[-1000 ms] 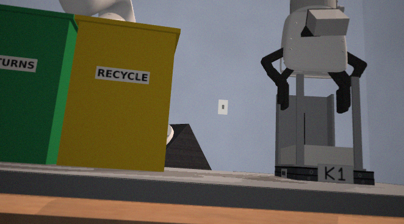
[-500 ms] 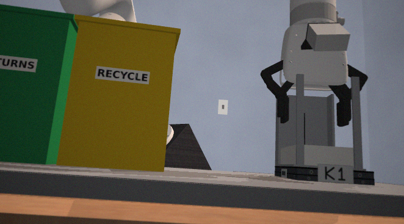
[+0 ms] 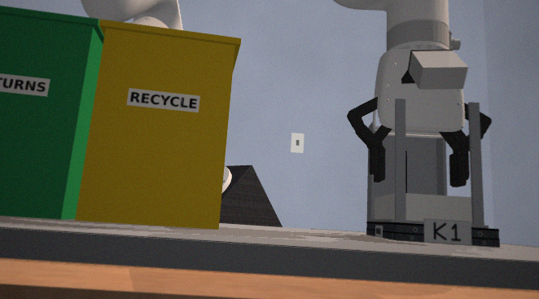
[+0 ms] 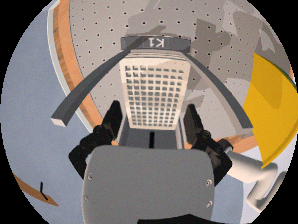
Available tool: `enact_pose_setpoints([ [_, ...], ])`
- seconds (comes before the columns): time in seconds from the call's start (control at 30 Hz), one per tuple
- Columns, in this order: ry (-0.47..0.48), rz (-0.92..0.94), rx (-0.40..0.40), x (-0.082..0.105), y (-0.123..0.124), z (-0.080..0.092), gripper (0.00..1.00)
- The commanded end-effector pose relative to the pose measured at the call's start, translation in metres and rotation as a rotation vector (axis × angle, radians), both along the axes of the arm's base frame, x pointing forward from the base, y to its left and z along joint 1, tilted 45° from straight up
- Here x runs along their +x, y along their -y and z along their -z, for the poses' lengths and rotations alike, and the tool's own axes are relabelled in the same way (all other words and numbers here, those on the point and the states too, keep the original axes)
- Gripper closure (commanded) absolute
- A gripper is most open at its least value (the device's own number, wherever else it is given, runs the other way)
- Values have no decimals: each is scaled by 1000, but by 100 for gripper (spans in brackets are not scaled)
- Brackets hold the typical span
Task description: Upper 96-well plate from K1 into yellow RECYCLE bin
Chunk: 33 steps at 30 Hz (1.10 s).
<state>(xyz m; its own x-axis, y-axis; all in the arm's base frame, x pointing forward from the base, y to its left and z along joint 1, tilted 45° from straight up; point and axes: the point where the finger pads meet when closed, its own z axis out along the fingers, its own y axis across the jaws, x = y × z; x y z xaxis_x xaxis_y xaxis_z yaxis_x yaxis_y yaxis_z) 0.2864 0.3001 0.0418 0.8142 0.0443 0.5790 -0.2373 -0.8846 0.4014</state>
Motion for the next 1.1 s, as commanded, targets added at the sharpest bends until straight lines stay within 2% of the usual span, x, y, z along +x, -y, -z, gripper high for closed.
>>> enact_pose_setpoints([
  [0.0,1,-3,4,1,-1,1,0],
  [1.07,1,-3,4,7,5,10,0],
])
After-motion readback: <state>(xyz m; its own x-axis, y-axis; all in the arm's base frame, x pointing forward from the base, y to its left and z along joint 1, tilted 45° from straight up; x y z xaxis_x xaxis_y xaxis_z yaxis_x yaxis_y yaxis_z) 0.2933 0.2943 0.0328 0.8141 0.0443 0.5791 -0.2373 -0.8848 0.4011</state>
